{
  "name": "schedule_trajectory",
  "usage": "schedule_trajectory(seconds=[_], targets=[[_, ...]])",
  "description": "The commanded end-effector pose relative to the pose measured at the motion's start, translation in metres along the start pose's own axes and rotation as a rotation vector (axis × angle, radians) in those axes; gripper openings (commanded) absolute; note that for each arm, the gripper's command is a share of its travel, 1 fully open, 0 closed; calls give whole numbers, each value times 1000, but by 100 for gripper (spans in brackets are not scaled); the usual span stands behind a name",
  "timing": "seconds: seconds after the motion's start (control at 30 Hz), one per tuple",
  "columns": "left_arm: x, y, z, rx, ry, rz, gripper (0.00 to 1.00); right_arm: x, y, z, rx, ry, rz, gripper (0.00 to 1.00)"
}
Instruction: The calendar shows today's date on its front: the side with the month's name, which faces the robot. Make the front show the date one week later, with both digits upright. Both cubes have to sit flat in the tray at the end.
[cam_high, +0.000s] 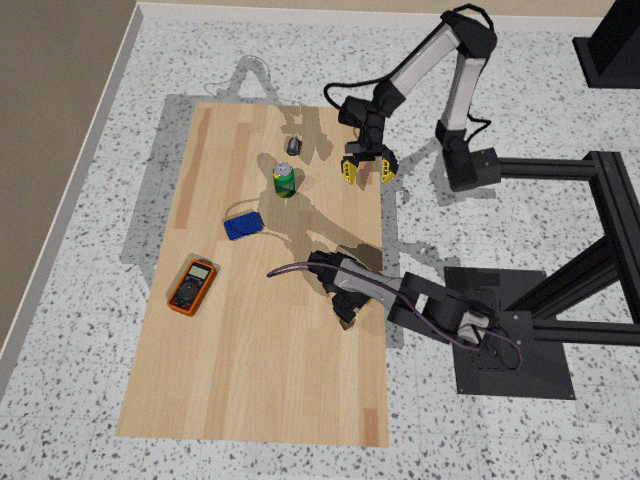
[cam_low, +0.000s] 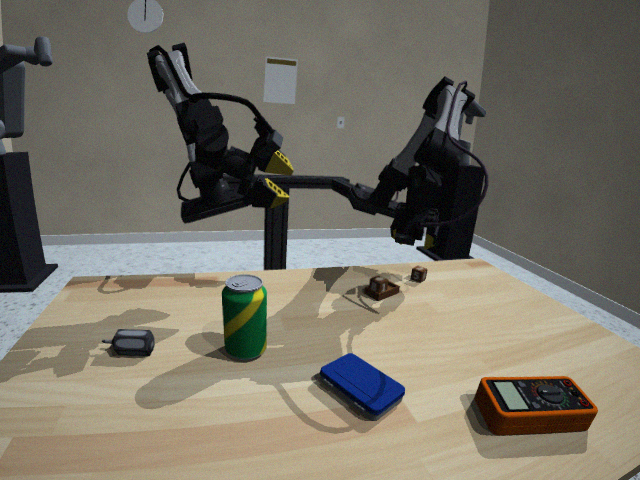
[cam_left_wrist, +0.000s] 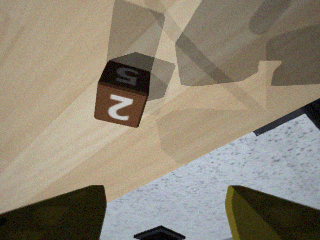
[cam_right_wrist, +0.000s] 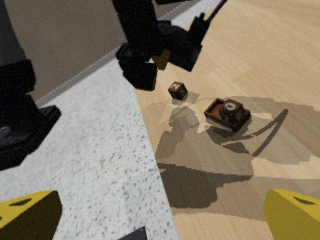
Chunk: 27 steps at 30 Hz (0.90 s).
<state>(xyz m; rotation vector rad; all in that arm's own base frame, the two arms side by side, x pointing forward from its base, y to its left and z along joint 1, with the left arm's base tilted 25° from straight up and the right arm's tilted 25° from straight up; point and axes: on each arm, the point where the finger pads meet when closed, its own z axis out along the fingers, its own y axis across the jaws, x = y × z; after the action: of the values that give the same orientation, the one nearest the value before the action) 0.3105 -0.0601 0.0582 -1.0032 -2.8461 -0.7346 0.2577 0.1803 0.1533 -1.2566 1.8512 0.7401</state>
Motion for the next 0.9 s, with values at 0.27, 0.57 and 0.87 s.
schedule_trajectory(seconds=[0.27,0.57,0.87], targets=[[-4,21,-16,214,-92,-649,61,-14,1,2,-13,-34,-25,100],[3,39,-18,387,-69,-1108,61,-42,0,9,-46,-113,-7,100],[10,57,-23,547,-24,-1497,61,-55,-2,16,-49,-137,-3,100]])
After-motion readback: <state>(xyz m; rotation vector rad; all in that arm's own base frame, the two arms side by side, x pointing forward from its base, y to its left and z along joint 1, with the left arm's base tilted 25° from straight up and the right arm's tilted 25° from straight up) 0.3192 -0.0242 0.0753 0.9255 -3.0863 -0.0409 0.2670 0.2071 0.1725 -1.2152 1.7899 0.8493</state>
